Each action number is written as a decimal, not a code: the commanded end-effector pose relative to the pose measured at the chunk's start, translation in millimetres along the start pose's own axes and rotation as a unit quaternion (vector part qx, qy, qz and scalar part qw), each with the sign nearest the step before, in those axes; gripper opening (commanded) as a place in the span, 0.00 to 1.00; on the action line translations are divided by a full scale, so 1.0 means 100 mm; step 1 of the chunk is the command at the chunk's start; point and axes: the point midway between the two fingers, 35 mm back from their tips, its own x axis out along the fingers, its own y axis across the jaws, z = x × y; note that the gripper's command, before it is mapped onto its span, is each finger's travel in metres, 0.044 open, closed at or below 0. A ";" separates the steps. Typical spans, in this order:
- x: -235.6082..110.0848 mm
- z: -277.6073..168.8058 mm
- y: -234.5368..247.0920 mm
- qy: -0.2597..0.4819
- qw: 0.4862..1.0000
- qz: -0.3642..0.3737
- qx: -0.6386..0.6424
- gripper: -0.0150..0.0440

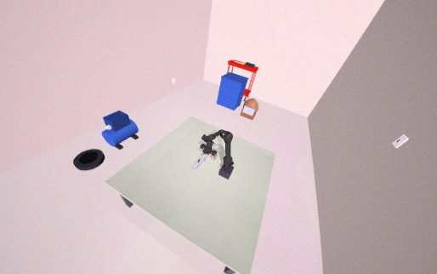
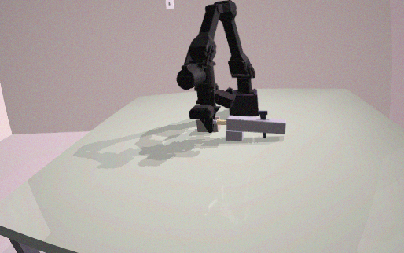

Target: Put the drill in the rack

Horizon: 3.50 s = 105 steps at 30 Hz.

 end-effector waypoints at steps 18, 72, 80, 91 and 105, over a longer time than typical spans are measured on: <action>-0.02 -0.14 -0.01 0.001 1.000 0.000 0.000 0.65; 0.04 0.04 -0.04 0.001 1.000 -0.006 -0.004 0.78; 0.04 0.04 -0.04 0.001 1.000 -0.006 -0.004 0.42; 0.04 0.04 -0.04 0.001 1.000 -0.006 -0.004 0.26; 0.01 0.04 -0.01 0.002 1.000 -0.004 -0.002 0.25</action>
